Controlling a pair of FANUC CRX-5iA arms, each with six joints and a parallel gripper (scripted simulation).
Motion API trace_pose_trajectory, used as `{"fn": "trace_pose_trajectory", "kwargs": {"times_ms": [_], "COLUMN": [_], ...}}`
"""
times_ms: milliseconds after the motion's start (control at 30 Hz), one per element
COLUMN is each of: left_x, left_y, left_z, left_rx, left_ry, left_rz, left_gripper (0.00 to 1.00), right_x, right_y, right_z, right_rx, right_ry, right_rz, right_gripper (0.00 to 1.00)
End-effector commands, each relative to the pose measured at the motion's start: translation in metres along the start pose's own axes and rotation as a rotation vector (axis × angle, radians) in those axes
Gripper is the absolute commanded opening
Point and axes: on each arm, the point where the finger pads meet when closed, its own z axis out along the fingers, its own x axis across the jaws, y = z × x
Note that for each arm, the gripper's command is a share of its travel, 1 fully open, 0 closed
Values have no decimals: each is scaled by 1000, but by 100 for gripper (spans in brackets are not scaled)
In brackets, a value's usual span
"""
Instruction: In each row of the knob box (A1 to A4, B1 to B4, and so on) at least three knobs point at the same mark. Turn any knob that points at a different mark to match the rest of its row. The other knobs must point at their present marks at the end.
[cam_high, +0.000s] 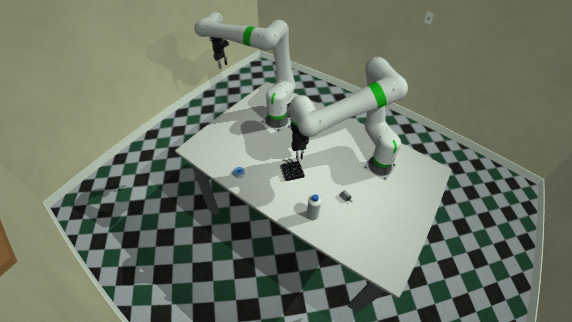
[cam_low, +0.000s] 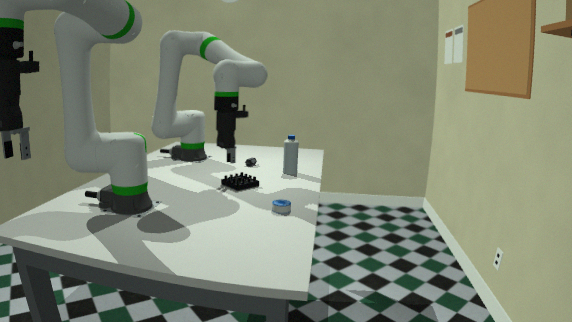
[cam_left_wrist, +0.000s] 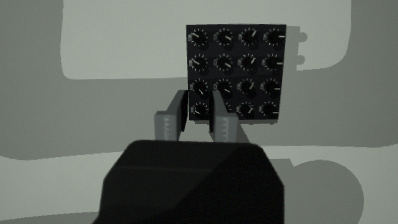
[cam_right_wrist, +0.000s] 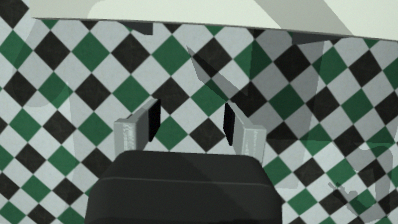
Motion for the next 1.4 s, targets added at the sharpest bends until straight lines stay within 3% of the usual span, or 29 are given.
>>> {"fn": "trace_pose_trajectory", "kwargs": {"times_ms": [0, 800, 1367], "left_x": [1, 1, 0], "left_y": [0, 0, 0], "left_z": [-1, 0, 13], "left_rx": [-1, -1, -1], "left_ry": [2, 2, 2], "left_rz": [0, 0, 0], "left_gripper": [46, 46, 46], "right_x": [0, 0, 0], "right_y": [0, 0, 0], "right_z": [-1, -1, -1], "right_rx": [-2, -2, -2], "right_ry": [0, 0, 0], "right_rz": [0, 0, 0], "right_gripper": [100, 100, 100]}}
